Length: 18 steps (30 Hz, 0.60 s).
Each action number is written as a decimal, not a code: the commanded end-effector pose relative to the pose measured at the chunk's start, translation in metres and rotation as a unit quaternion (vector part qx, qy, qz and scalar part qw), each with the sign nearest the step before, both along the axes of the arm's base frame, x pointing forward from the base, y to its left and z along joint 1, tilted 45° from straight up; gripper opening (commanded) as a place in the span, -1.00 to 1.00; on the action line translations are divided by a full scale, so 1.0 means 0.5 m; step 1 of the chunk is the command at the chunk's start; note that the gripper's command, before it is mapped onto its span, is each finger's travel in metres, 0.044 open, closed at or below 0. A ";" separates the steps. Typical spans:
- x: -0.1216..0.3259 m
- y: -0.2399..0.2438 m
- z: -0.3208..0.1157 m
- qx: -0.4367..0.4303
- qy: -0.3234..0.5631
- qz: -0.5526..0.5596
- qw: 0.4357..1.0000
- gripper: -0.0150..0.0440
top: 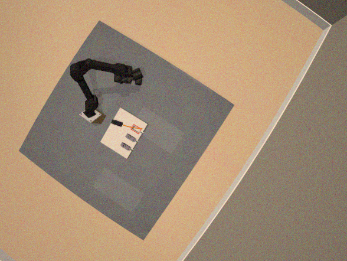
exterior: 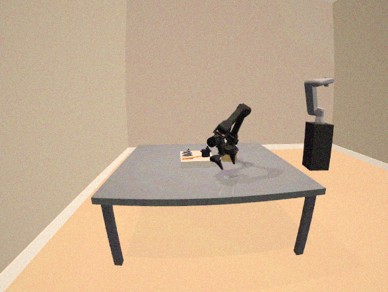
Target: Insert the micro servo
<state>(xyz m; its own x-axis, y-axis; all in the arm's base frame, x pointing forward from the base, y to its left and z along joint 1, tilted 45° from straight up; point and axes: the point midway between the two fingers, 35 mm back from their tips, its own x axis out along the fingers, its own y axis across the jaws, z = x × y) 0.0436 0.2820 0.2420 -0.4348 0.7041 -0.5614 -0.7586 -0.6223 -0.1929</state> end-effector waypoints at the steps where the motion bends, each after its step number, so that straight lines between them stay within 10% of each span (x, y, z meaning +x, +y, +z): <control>1: 0.052 -0.012 -0.033 -0.038 0.022 -0.055 0.998 1.00; 18: 0.245 -0.133 -0.159 -0.166 0.146 -0.279 0.935 1.00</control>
